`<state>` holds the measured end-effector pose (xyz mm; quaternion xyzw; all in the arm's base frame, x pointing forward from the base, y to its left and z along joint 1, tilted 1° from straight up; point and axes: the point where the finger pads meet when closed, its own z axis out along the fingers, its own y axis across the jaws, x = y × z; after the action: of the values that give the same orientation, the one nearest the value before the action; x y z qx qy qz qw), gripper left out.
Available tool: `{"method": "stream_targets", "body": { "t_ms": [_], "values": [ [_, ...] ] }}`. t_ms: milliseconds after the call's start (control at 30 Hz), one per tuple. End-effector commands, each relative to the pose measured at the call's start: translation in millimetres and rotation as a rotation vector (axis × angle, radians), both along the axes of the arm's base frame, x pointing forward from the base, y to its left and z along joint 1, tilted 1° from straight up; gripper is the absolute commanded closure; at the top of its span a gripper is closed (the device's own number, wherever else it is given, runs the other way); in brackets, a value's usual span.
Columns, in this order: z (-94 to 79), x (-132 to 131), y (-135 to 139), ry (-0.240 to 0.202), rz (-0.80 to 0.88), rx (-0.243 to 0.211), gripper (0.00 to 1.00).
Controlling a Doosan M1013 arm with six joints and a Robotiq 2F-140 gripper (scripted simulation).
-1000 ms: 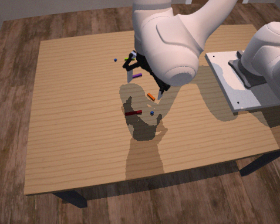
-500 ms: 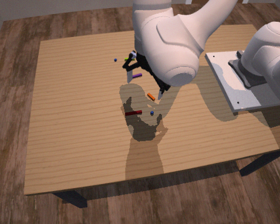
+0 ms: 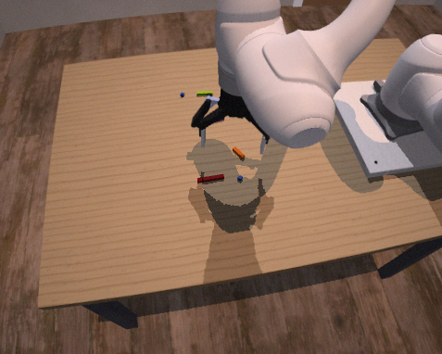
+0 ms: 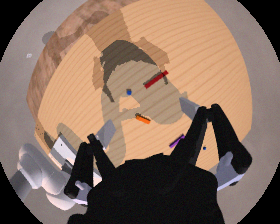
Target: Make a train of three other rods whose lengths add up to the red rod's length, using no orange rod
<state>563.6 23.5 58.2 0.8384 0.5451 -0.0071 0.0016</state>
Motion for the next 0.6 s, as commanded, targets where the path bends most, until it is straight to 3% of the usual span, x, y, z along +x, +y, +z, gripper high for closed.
{"method": "stream_targets", "body": {
  "t_ms": [0, 67, 100, 567],
  "values": [
    [2.6, -0.9, 8.6, 0.002, 0.167, 0.013, 0.0],
    [2.6, -0.9, 8.6, 0.002, 0.167, 0.013, 0.0],
    [4.4, -1.6, 14.8, 0.002, 0.283, 0.014, 0.0],
    [12.7, -6.2, 43.6, 0.005, 0.824, 0.019, 0.0]
  ]
}}
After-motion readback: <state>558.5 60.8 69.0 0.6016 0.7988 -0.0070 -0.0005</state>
